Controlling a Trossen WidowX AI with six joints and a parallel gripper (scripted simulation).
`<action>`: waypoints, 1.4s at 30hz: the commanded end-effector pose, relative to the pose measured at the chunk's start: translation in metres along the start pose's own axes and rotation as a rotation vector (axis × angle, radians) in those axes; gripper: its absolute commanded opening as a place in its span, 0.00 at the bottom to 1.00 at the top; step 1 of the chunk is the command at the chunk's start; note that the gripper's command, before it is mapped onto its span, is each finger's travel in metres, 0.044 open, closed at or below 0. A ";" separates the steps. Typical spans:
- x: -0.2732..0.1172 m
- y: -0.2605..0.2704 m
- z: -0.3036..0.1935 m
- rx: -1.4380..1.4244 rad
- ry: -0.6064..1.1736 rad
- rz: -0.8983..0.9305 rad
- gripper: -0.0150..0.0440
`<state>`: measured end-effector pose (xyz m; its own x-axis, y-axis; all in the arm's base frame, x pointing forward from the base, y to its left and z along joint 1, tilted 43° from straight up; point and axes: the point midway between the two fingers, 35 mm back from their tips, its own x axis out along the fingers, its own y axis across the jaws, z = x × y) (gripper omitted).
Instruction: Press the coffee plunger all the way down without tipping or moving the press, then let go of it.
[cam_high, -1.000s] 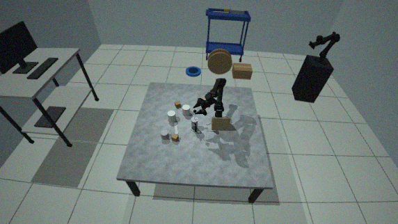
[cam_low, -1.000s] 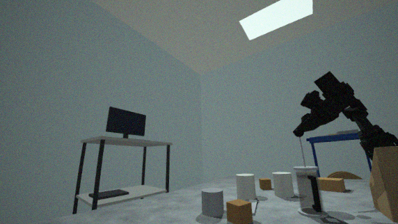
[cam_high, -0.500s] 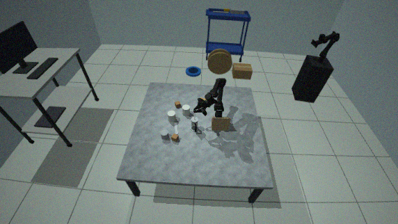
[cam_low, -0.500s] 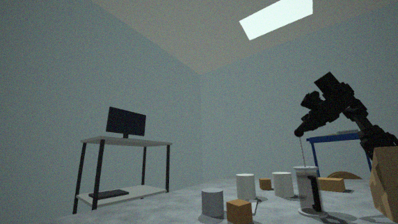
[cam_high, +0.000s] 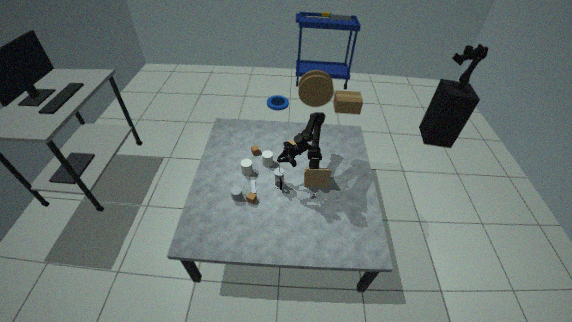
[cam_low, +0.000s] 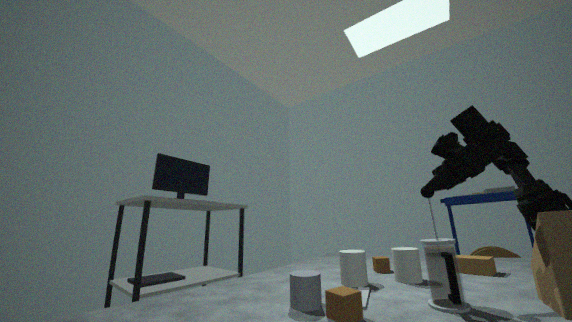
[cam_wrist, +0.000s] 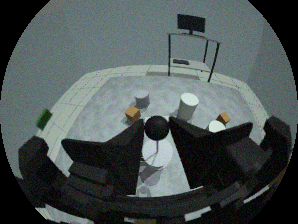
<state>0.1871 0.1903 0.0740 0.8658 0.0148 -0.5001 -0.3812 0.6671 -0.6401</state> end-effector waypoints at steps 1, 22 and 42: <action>0.008 0.002 -0.016 -0.020 0.028 0.004 0.45; 0.030 0.005 -0.043 -0.019 0.030 0.007 0.45; 0.053 0.005 -0.066 -0.022 0.024 0.004 0.45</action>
<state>0.2124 0.1687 0.0257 0.8750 0.0541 -0.4811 -0.3802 0.6918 -0.6138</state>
